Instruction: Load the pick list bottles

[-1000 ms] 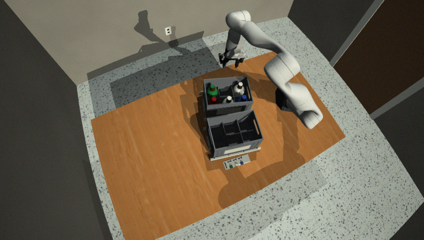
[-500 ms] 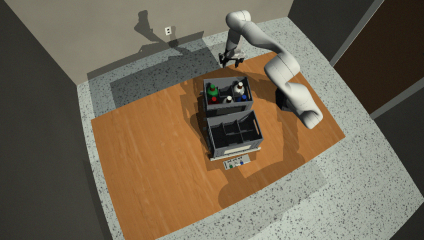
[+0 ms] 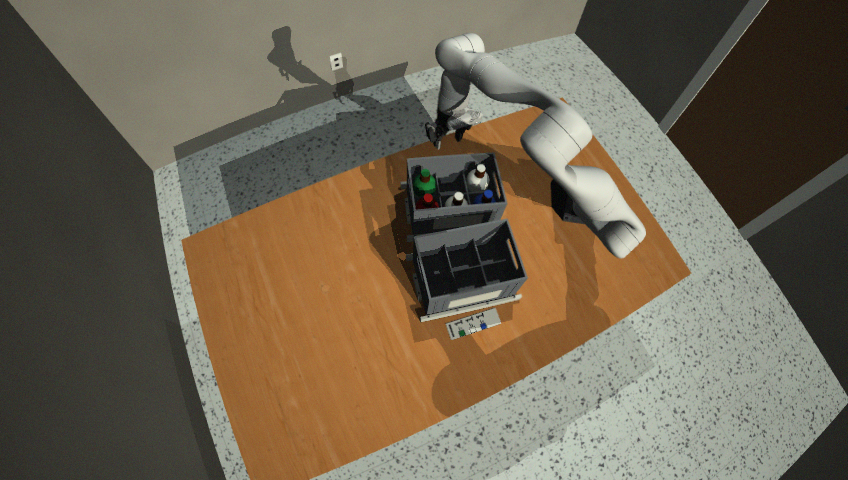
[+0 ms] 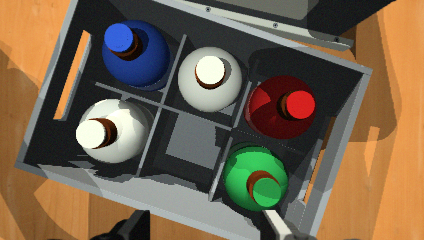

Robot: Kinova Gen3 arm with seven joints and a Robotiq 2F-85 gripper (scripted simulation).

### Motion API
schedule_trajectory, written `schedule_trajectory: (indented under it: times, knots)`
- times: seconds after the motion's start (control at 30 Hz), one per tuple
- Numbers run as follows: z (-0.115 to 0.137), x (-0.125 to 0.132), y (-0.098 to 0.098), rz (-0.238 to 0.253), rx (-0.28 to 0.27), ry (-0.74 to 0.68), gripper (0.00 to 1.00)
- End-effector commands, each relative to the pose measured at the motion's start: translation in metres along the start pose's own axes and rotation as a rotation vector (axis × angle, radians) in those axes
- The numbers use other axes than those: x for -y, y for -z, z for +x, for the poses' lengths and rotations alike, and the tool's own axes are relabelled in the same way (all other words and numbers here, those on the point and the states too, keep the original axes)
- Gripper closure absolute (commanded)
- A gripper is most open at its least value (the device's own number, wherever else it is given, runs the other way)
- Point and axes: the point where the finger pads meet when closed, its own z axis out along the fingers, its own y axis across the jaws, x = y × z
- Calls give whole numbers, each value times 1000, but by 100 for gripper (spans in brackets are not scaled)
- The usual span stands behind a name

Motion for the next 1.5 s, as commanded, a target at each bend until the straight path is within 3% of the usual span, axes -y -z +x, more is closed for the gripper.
schedule_trajectory:
  times: [0.0, 0.43, 0.57, 1.47]
  knots:
    - [-4, -8, -12, 6, 3, 90, 33]
    - [-13, -53, -58, 5, 2, 523, 33]
    - [-14, -59, -65, 5, 2, 590, 33]
    - [-15, -57, -63, 3, 3, 1418, 33]
